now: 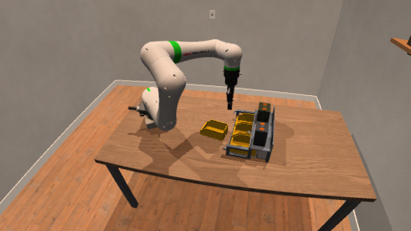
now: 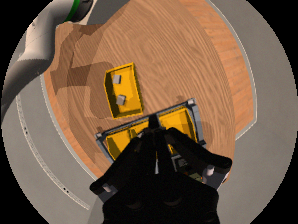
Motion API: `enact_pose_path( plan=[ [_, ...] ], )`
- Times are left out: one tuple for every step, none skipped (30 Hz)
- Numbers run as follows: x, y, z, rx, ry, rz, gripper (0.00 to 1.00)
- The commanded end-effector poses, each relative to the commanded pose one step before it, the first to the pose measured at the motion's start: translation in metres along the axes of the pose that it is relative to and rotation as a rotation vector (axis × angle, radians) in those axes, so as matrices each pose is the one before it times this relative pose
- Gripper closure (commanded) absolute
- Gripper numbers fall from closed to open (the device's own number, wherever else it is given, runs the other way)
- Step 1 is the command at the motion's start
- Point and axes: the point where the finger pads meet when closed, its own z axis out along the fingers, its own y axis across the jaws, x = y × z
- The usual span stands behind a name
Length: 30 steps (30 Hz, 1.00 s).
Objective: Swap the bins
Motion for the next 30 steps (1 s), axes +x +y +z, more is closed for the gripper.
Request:
enact_pose_path(
  plan=[
    [0.038, -0.01501, 0.00755, -0.00302, -0.01013, 0.04531, 0.9],
    [0.00646, -0.00327, 0.00224, 0.00017, -0.00009, 0.00792, 0.9],
    [0.00585, -0.00307, 0.00215, 0.00017, -0.0001, 0.00724, 0.9],
    [0.00518, -0.00281, 0.00201, 0.00017, -0.0001, 0.00647, 0.9],
    [0.0, 0.0, 0.0, 0.0, 0.0, 0.0, 0.9],
    [0.0, 0.0, 0.0, 0.0, 0.0, 0.0, 0.9],
    [0.00447, -0.0025, 0.00182, 0.00016, -0.0001, 0.00564, 0.9],
    [0.00374, -0.00215, 0.00158, 0.00014, -0.00009, 0.00476, 0.9],
    [0.00302, -0.00177, 0.00132, 0.00012, -0.00008, 0.00387, 0.9],
    [0.00232, -0.00138, 0.00104, 0.0001, -0.00006, 0.00298, 0.9],
    [0.00166, -0.001, 0.00076, 0.00007, -0.00005, 0.00215, 0.9],
    [0.00107, -0.00065, 0.0005, 0.00005, -0.00003, 0.0014, 0.9],
    [0.00059, -0.00036, 0.00027, 0.00003, -0.00002, 0.00077, 0.9],
    [0.00023, -0.00014, 0.00011, 0.00001, -0.00001, 0.0003, 0.9],
    [0.00003, -0.00002, 0.00002, 0.0, 0.0, 0.00005, 0.9],
    [0.0, 0.0, 0.0, 0.0, 0.0, 0.0, 0.9],
    [0.0, 0.0, 0.0, 0.0, 0.0, 0.0, 0.9],
    [0.0, 0.0, 0.0, 0.0, 0.0, 0.0, 0.9],
    [0.0, 0.0, 0.0, 0.0, 0.0, 0.0, 0.9],
    [0.0, 0.0, 0.0, 0.0, 0.0, 0.0, 0.9],
    [0.0, 0.0, 0.0, 0.0, 0.0, 0.0, 0.9],
    [0.0, 0.0, 0.0, 0.0, 0.0, 0.0, 0.9],
    [0.0, 0.0, 0.0, 0.0, 0.0, 0.0, 0.9],
    [0.0, 0.0, 0.0, 0.0, 0.0, 0.0, 0.9],
    [0.0, 0.0, 0.0, 0.0, 0.0, 0.0, 0.9],
    [0.0, 0.0, 0.0, 0.0, 0.0, 0.0, 0.9],
    [0.0, 0.0, 0.0, 0.0, 0.0, 0.0, 0.9],
    [0.0, 0.0, 0.0, 0.0, 0.0, 0.0, 0.9],
    [0.0, 0.0, 0.0, 0.0, 0.0, 0.0, 0.9],
    [0.0, 0.0, 0.0, 0.0, 0.0, 0.0, 0.9]
  ],
)
